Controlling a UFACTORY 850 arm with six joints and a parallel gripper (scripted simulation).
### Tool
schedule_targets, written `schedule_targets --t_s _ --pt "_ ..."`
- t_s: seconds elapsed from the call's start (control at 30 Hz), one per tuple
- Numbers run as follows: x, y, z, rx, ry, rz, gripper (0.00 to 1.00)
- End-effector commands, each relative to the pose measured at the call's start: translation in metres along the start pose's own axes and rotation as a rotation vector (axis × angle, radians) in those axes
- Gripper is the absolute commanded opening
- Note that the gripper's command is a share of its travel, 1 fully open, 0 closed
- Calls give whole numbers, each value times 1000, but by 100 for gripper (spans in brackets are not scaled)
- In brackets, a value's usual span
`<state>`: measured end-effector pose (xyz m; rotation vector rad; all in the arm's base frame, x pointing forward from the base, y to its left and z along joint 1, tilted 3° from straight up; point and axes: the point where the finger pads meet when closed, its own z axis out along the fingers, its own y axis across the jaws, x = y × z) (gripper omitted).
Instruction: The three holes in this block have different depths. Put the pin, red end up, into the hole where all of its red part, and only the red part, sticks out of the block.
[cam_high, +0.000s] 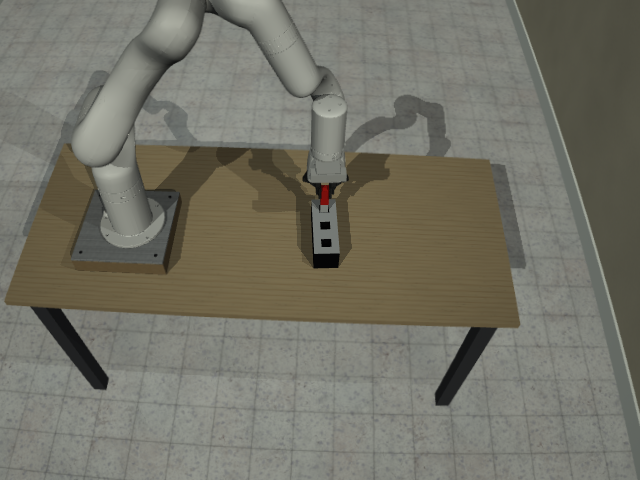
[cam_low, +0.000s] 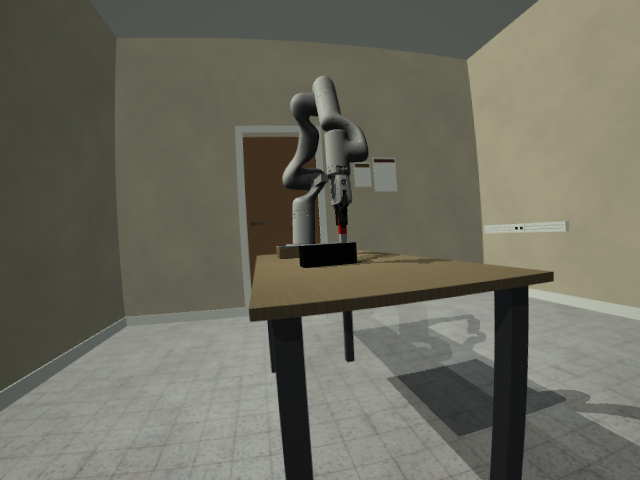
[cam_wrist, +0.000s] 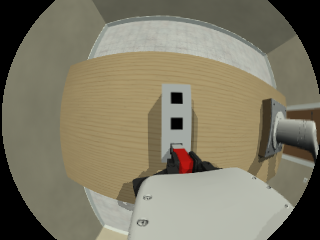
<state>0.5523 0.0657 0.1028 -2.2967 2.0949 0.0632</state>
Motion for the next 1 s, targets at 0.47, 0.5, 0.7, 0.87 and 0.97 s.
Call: schedule_targets --t_s 0.47,0.5,0.7,0.87,0.97 --pt "0 -1 -1 2 0 0 0" --pt "0 -1 -1 2 0 0 0" --pt "1 -1 3 2 0 0 0" --pt "1 -1 3 2 0 0 0" --pt "1 -1 3 2 0 0 0"
